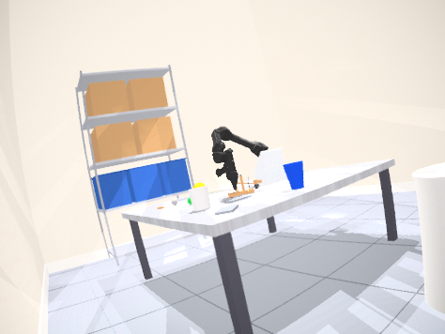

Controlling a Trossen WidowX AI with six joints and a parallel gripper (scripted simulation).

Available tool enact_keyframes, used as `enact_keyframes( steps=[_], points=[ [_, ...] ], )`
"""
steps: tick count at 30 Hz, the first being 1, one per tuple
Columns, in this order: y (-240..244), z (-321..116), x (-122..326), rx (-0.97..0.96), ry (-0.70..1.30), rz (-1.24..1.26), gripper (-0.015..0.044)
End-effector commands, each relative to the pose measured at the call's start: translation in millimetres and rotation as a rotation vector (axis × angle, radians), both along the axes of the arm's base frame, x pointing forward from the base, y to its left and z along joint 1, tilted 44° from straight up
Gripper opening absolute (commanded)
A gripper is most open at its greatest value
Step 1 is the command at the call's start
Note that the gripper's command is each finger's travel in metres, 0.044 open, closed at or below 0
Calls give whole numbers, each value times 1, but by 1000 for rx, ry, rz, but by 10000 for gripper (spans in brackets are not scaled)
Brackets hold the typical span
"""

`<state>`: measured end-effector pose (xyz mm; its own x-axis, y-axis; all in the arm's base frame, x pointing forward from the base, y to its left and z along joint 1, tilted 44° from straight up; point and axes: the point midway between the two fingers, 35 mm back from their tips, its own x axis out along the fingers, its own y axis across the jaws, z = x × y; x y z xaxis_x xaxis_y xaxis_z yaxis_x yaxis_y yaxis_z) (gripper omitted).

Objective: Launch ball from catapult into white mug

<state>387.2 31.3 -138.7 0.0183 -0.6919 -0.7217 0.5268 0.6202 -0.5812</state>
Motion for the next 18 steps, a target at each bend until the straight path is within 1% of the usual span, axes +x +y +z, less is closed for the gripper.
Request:
enact_keyframes(
  steps=[1, 8, 10, 14, 18],
  points=[
    [1, 1, 0, 0, -1, 1, 210],
    [3, 2, 0, 1, -1, 1, 394],
    [18, 17, 2, 3, -1, 2, 440],
    [64, 64, -1, 5, 0, 2, 440],
    [71, 73, -3, 5, 0, 2, 440]
  ],
)
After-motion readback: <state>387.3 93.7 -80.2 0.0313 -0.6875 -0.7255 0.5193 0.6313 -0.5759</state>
